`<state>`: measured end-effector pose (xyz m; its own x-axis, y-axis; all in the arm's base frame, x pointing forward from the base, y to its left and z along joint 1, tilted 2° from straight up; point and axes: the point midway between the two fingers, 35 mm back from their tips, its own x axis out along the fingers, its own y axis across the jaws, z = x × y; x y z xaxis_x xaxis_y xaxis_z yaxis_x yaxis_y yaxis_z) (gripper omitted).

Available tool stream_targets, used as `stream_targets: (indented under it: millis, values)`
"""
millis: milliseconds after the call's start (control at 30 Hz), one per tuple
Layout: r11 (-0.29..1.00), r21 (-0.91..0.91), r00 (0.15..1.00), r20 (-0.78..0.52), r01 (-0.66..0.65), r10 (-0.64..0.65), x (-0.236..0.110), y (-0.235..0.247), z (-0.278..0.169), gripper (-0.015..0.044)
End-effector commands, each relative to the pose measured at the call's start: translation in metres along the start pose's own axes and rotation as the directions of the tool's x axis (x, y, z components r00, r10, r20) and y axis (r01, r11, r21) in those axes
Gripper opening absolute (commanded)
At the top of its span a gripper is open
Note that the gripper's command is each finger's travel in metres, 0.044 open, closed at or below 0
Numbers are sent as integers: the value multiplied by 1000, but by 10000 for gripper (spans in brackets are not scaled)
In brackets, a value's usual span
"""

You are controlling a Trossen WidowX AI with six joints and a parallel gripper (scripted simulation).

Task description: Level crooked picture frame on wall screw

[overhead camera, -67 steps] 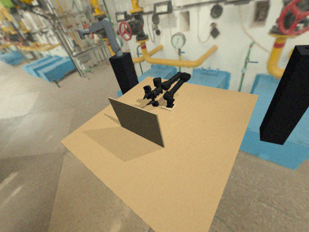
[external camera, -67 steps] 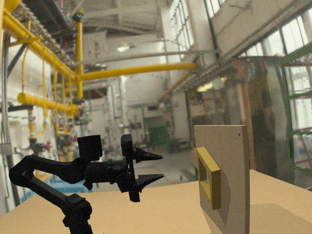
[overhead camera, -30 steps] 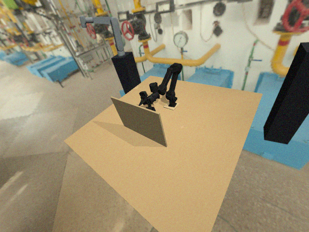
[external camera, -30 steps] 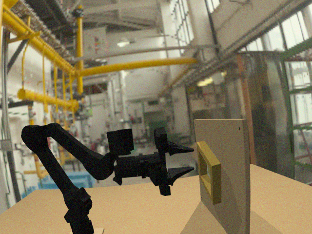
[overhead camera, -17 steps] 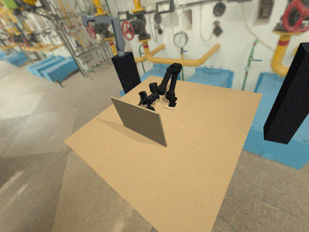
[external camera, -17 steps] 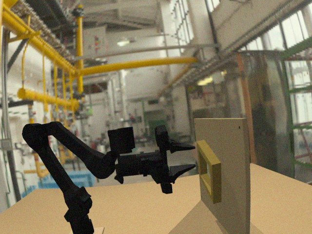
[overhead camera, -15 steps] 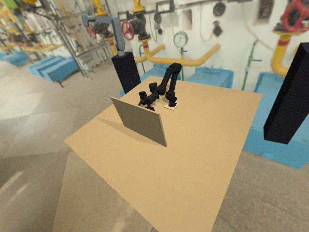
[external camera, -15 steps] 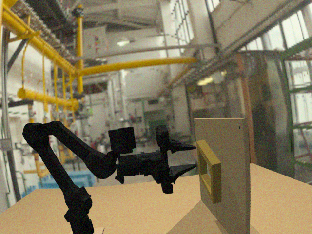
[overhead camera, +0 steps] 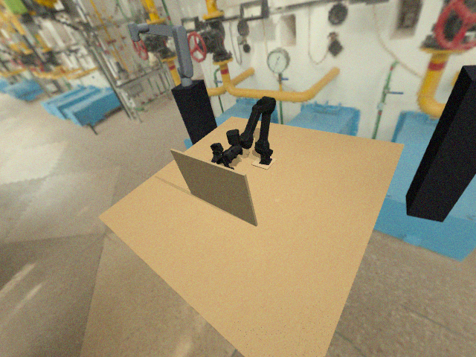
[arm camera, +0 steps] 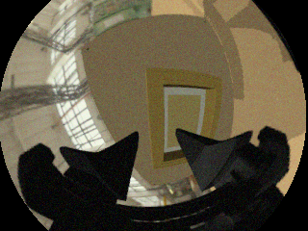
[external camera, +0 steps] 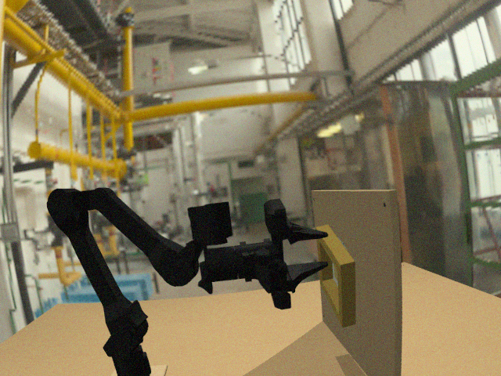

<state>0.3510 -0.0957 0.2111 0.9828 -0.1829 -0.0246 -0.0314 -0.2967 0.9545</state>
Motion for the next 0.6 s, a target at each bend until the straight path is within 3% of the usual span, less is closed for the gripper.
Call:
stream_targets:
  millis: [0, 567]
  values:
    - [1000, 1, 1000, 4, -6, 6, 6, 2, 0, 260]
    - [1000, 1, 1000, 4, -7, 7, 14, 1, 0, 260]
